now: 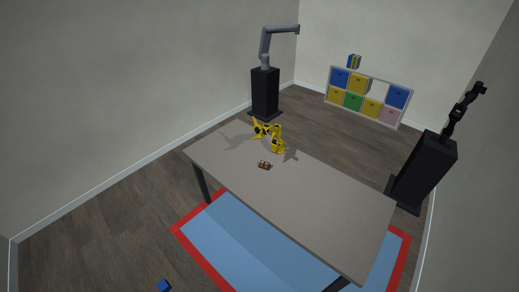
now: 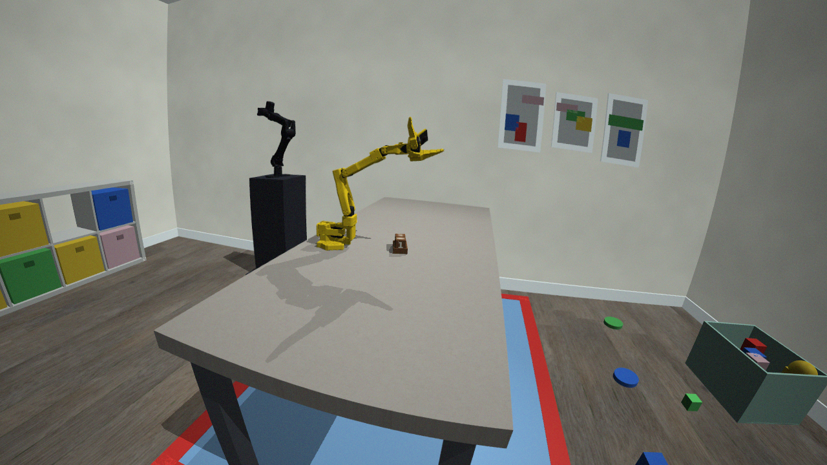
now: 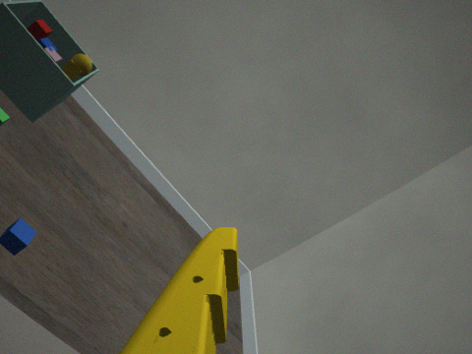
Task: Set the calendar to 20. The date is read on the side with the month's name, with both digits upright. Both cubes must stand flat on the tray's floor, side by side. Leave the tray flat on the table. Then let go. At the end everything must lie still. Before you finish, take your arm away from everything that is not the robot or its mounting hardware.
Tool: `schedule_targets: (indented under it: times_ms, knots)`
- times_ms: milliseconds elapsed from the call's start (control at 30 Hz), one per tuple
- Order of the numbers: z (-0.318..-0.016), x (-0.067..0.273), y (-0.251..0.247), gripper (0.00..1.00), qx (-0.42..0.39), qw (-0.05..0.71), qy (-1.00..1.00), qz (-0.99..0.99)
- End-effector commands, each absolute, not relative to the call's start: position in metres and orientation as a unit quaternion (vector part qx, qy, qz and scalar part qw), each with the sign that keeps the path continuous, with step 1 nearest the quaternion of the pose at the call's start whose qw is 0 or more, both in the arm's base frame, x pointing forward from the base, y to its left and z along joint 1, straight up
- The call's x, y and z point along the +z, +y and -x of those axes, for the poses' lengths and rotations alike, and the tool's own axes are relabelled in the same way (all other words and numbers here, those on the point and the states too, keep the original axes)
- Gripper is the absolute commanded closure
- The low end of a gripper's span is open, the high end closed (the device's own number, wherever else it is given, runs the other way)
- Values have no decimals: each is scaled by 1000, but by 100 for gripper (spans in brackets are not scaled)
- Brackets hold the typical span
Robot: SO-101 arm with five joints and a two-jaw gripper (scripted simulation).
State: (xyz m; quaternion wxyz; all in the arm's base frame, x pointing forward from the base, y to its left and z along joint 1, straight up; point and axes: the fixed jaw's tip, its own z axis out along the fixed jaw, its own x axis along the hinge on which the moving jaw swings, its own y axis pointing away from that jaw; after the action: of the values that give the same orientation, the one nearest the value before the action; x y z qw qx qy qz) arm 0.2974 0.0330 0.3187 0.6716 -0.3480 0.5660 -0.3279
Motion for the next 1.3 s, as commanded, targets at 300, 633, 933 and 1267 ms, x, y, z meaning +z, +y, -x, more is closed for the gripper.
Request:
schedule_targets:
  times_ms: [300,633,933,1267]
  knots:
    - [-296,320,33,0,-328,673,565,347]
    - [-297,319,33,1,-328,672,566,347]
    - [-263,358,29,21,-349,716,515,316]
    - [-201,406,23,51,-378,775,432,265]
